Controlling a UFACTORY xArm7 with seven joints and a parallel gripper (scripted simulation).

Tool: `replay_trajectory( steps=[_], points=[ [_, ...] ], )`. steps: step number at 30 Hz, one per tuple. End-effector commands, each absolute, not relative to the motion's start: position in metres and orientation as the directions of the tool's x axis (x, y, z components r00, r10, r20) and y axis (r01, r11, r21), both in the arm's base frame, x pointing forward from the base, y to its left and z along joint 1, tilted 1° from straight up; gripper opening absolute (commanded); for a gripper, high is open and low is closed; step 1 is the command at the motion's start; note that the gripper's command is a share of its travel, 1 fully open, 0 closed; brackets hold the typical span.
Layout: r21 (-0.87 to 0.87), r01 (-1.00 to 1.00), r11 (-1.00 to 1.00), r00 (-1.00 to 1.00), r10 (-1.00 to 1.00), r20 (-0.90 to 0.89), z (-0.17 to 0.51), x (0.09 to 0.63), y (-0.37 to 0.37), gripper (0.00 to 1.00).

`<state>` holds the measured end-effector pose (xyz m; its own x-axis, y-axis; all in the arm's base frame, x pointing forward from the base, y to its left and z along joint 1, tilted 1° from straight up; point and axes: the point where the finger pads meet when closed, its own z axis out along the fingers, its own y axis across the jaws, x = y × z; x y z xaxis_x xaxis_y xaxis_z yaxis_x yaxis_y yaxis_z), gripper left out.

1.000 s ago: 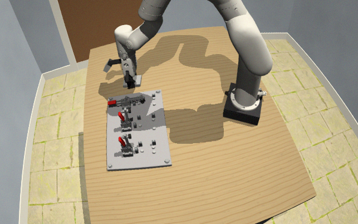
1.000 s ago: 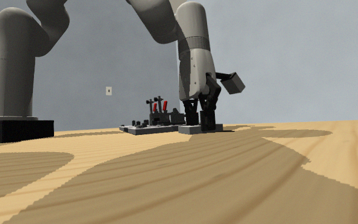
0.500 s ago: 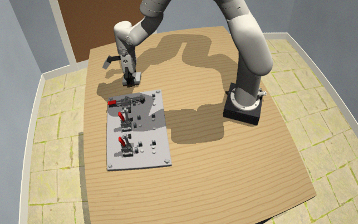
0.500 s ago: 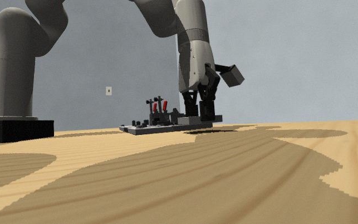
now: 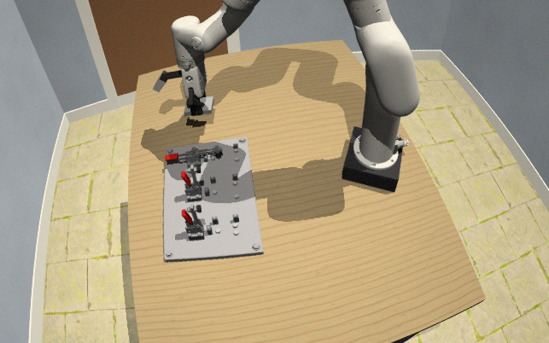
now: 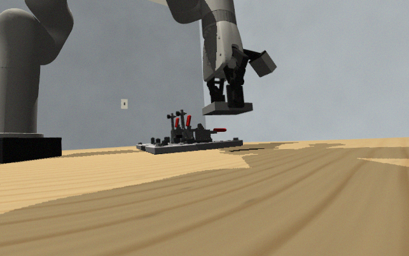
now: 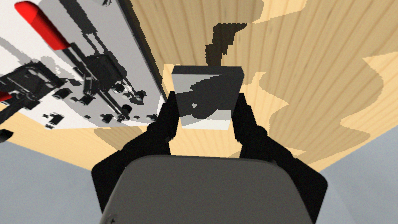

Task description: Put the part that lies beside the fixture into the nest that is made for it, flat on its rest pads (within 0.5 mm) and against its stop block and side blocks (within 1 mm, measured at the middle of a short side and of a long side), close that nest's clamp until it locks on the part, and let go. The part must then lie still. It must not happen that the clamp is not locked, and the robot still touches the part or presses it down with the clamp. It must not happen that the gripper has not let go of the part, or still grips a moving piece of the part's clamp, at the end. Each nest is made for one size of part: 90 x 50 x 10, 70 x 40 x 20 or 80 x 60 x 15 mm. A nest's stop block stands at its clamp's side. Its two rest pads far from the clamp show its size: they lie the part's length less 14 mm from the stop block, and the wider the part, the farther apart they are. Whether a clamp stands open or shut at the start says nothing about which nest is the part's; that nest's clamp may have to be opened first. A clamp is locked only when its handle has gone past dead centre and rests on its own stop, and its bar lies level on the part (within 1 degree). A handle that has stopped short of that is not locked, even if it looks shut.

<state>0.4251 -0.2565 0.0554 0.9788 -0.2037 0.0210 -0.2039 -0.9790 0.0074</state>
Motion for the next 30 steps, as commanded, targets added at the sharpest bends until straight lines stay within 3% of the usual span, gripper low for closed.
replay_trajectory(
  steps=[1,30],
  points=[
    [0.008,-0.204,-0.979,0.979,-0.203,0.022,0.068,0.425,-0.256,0.00],
    [0.008,-0.204,-0.979,0.979,-0.203,0.022,0.104,0.425,-0.256,0.00]
  ],
)
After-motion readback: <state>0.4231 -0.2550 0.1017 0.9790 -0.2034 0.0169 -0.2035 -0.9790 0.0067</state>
